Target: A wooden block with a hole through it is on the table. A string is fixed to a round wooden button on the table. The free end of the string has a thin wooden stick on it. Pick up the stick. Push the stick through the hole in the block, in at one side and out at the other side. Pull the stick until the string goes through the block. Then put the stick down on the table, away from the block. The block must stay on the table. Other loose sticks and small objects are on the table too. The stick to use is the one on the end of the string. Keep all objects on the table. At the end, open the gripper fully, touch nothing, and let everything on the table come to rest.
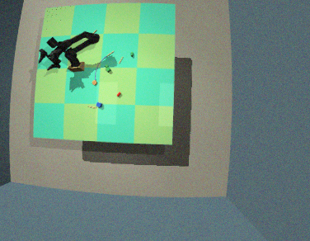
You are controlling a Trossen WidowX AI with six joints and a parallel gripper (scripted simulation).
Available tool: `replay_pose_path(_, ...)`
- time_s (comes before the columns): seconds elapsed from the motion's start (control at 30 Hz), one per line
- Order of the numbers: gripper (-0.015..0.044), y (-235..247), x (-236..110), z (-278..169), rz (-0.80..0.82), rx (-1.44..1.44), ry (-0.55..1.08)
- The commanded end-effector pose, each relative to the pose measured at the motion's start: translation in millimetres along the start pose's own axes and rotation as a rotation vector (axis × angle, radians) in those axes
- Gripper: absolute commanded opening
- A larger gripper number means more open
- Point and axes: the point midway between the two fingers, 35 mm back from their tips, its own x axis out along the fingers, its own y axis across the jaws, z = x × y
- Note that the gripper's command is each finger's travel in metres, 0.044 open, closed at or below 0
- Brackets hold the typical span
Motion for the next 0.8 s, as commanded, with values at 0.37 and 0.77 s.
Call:
replay_pose_path(0.37,0.044,-10.2,9.4,86.6,0.206,-0.072,-0.449)
replay_pose_path(0.77,0.044,3.6,-21.0,210.9,0.562,-0.308,-1.004)
